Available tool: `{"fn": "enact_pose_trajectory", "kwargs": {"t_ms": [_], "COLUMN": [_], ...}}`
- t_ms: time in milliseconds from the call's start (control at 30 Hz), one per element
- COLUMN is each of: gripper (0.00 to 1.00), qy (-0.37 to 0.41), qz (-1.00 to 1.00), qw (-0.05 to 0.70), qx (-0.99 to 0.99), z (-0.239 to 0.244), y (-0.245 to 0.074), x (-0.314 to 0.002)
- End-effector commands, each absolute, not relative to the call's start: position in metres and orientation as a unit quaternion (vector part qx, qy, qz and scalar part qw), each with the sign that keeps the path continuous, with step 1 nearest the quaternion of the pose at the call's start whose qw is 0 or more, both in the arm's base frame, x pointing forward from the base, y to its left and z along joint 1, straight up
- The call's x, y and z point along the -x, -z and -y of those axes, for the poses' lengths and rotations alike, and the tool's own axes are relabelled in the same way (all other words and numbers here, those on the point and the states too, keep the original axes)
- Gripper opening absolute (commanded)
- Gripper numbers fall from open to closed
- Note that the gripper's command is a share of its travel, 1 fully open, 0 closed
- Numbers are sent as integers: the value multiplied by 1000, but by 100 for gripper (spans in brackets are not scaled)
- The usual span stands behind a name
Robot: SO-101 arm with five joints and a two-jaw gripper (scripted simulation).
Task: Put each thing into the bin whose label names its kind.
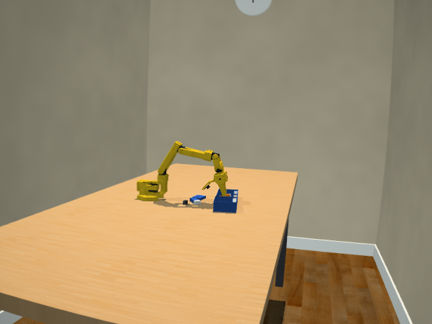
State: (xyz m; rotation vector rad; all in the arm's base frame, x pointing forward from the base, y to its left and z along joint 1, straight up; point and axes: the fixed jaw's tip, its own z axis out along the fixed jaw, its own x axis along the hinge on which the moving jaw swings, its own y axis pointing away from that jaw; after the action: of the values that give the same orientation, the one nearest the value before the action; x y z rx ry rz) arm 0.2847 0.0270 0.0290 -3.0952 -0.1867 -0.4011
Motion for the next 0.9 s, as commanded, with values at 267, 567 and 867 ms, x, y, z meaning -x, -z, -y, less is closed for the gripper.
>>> {"fn": "enact_pose_trajectory", "kwargs": {"t_ms": [267,567,867], "gripper": [0,0,1], "qy": [164,164,164], "qz": [59,59,59], "qw": [9,9,9], "qx": [985,985,985], "z": [-25,-25,-25], "y": [-43,-41,-41], "x": [-292,-292,-292]}}
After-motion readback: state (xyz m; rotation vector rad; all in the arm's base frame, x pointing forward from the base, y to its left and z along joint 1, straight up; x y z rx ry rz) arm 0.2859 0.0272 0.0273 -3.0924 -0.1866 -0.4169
